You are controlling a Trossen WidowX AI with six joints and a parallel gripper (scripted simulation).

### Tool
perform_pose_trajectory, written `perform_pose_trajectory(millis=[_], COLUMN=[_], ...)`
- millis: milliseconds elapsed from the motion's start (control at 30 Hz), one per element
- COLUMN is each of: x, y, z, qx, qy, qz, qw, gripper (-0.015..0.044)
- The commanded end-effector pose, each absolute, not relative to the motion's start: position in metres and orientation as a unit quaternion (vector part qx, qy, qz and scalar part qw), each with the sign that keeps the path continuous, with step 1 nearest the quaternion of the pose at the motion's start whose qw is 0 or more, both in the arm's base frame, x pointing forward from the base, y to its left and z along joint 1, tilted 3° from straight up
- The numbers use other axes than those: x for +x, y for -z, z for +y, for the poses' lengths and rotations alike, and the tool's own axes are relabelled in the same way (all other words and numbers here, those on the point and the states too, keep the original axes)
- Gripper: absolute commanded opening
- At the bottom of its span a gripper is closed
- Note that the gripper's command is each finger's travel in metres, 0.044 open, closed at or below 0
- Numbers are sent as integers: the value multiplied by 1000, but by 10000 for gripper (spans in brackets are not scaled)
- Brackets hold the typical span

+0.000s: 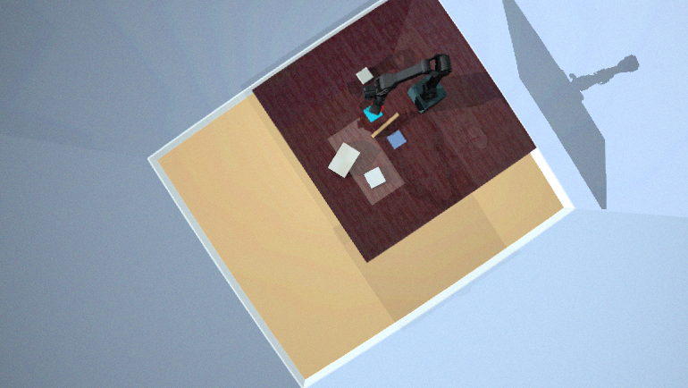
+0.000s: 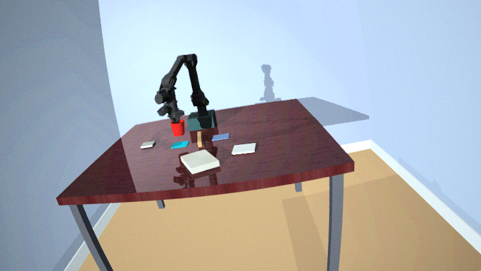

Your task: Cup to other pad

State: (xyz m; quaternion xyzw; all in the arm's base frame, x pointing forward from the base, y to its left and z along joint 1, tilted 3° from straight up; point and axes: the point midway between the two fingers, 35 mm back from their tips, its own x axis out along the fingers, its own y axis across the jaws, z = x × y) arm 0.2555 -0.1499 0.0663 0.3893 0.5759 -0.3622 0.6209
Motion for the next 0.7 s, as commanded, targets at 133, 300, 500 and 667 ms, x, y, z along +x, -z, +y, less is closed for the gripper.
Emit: perform_pose_trajectory(millis=[133, 300, 500, 667], x=[257, 258, 259, 260], y=[-62, -53, -41, -32], z=[-154, -155, -156, -156], qx=[390, 390, 390, 390], qy=[358, 358, 358, 358], qz=[576, 576, 576, 576], qw=[622, 622, 622, 622], gripper=[0, 0, 0, 0])
